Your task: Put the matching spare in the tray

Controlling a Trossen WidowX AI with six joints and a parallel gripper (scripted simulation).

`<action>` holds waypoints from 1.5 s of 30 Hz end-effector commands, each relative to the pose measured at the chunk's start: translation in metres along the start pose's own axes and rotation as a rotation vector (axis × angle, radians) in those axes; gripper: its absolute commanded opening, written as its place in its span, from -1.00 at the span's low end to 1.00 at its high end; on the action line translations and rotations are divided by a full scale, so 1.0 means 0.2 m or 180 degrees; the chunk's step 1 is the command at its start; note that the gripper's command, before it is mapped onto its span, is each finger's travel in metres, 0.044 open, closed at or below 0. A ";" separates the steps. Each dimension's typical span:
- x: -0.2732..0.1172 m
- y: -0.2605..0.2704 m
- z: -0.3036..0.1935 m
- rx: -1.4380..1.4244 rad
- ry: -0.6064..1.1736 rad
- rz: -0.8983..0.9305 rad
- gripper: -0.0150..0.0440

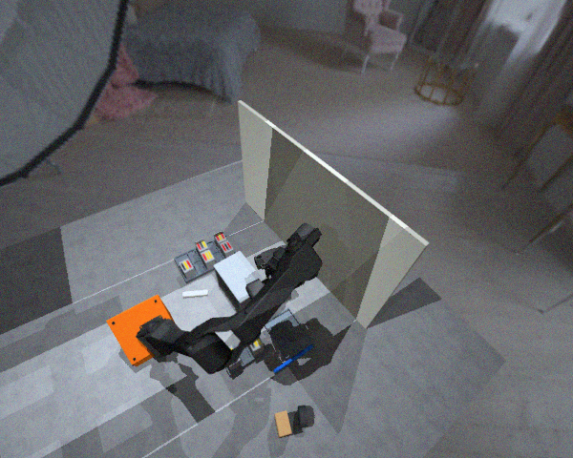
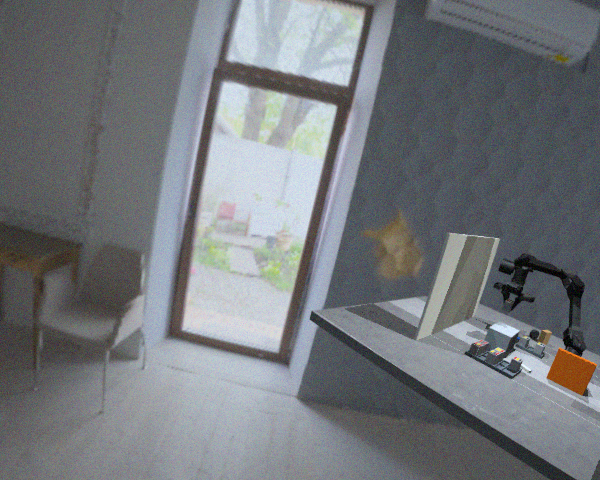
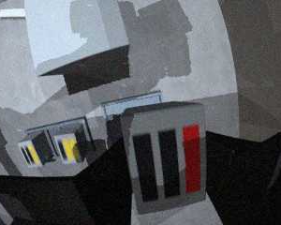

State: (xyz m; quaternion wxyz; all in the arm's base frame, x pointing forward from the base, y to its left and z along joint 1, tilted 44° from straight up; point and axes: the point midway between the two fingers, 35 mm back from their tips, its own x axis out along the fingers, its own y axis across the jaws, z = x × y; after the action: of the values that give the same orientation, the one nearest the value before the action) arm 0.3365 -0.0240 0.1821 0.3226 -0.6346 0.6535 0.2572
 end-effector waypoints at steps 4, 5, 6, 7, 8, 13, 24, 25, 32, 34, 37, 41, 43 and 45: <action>0.01 0.03 -0.27 -0.0067 0.0141 0.0022 -0.49; 0.01 0.03 -0.29 -0.0071 0.0153 0.0026 -0.49; 0.01 0.03 -0.29 -0.0072 0.0156 0.0028 -0.49; 0.01 0.03 -0.29 -0.0072 0.0156 0.0028 -0.49; 0.01 0.03 -0.29 -0.0072 0.0156 0.0026 -0.49; 0.03 0.03 -0.29 -0.0072 0.0154 0.0027 -0.49; 0.07 0.02 -0.29 -0.0069 0.0147 0.0028 -0.49; 0.07 0.02 -0.29 -0.0069 0.0146 0.0028 -0.49; 0.10 0.02 -0.29 -0.0067 0.0142 0.0028 -0.49; 0.11 0.02 -0.29 -0.0067 0.0141 0.0028 -0.49; 0.12 0.01 -0.29 -0.0066 0.0139 0.0028 -0.49; 0.13 0.01 -0.29 -0.0065 0.0137 0.0028 -0.49; 0.14 0.01 -0.29 -0.0065 0.0137 0.0028 -0.49; 0.15 0.01 -0.29 -0.0064 0.0136 0.0028 -0.49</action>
State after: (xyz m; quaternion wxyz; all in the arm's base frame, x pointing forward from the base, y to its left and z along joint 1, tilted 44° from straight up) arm 0.3293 -0.0857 0.1997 0.3040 -0.6390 0.6609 0.2500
